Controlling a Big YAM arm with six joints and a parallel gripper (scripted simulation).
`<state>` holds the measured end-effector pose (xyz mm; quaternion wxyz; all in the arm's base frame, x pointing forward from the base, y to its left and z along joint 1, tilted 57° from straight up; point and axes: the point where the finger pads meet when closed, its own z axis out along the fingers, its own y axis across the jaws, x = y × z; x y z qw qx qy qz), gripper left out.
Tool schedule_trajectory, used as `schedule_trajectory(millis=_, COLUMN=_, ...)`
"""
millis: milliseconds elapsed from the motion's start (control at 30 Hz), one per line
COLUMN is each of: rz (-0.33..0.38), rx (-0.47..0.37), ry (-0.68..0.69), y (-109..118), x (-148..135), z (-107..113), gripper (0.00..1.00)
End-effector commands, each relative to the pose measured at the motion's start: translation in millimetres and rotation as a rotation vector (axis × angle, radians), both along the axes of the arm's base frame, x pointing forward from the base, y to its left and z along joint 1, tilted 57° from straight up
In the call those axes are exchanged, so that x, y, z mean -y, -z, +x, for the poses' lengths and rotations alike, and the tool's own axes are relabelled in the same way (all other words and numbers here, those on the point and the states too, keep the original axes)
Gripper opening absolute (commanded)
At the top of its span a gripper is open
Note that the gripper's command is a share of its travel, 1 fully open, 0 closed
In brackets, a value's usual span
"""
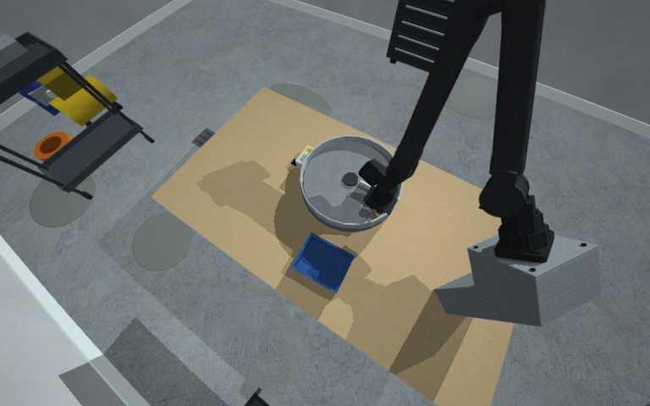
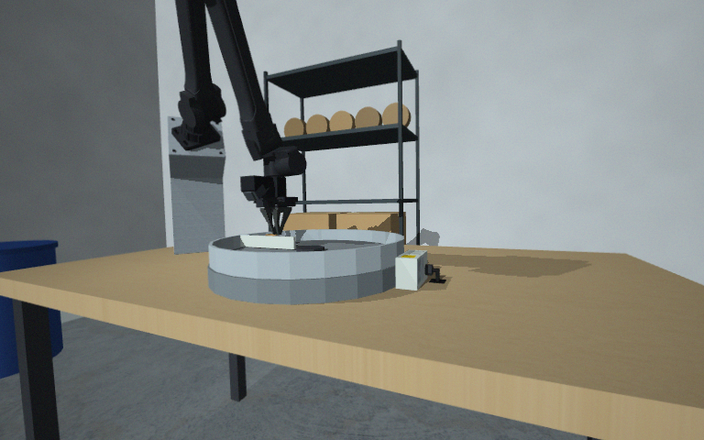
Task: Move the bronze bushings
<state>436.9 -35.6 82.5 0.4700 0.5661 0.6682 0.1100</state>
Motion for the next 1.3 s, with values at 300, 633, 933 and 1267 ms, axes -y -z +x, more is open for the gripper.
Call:
schedule_trajectory(millis=300, rz=-0.007, rx=-0.008, ry=0.005, y=6.4, x=6.4, z=5.7, gripper=0.12)
schedule_trajectory(millis=633, rz=-0.003, rx=-0.006, ry=0.007, y=9.2, x=8.4, z=9.3, gripper=0.12)
schedule_trajectory(millis=933, rz=-0.003, rx=-0.006, ry=0.007, y=9.2, x=8.4, z=9.3, gripper=0.12)
schedule_trajectory(millis=1267, rz=-0.003, rx=-0.006, ry=0.007, y=9.2, x=8.4, z=9.3, gripper=0.12)
